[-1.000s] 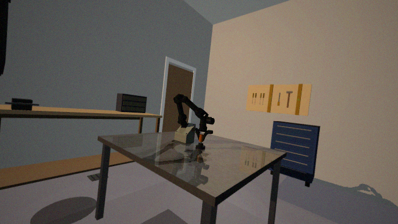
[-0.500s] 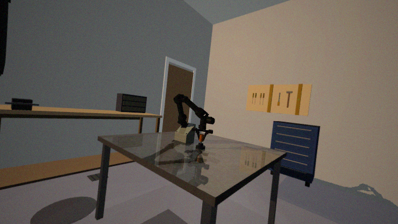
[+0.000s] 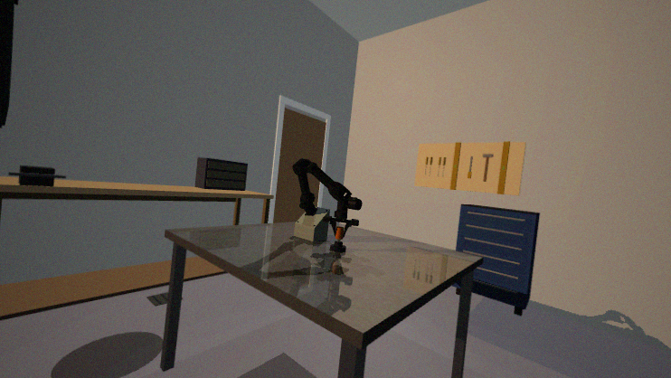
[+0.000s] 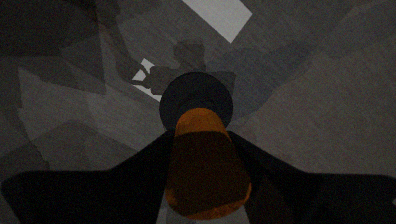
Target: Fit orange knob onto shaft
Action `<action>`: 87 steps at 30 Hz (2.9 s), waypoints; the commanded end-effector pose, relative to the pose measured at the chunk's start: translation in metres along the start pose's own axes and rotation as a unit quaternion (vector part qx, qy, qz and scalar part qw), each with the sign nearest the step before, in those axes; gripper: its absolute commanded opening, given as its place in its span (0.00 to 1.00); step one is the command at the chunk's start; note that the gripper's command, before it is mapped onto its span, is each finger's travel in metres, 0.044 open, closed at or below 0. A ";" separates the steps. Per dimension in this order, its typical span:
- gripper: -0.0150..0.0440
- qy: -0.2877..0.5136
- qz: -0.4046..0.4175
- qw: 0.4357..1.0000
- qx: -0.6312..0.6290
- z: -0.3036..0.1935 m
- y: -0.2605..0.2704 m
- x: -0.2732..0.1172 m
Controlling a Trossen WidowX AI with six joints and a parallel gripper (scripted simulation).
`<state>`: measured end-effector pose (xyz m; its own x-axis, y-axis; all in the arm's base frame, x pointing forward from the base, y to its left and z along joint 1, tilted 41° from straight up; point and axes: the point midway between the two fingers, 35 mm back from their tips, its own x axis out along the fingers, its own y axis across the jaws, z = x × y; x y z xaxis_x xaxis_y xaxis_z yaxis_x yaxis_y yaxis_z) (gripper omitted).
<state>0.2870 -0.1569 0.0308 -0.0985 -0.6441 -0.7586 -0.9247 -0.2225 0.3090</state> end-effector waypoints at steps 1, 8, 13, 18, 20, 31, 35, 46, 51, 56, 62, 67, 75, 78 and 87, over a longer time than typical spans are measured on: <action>0.25 0.000 -0.001 1.000 -0.002 0.000 0.000 0.000; 0.25 0.000 -0.001 1.000 -0.002 0.000 0.001 -0.003; 0.25 0.000 -0.001 0.999 -0.045 0.000 0.000 -0.004; 0.25 0.000 -0.001 0.994 -0.106 -0.001 -0.001 -0.003; 0.25 0.000 -0.001 0.994 -0.106 0.000 0.000 -0.002; 0.25 0.001 -0.001 0.994 -0.106 0.000 0.000 0.000; 0.25 0.000 -0.001 0.994 -0.106 0.001 -0.001 -0.003; 0.25 0.001 -0.001 0.978 -0.210 -0.001 -0.001 -0.002; 0.25 0.001 -0.001 0.978 -0.210 0.000 0.000 -0.002; 0.25 0.001 -0.001 0.978 -0.210 0.001 -0.001 -0.002; 0.25 0.001 -0.001 0.978 -0.210 0.000 0.000 0.000; 0.25 0.001 -0.001 0.978 -0.210 0.000 0.000 0.000; 0.25 0.001 -0.001 0.972 -0.236 -0.001 0.001 -0.004; 0.25 0.001 -0.001 0.957 -0.291 -0.002 0.001 -0.004; 0.25 0.001 -0.001 0.950 -0.311 -0.001 0.000 -0.002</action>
<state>0.2866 -0.1567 0.0327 -0.0996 -0.6433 -0.7591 -0.5362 -0.6080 0.5856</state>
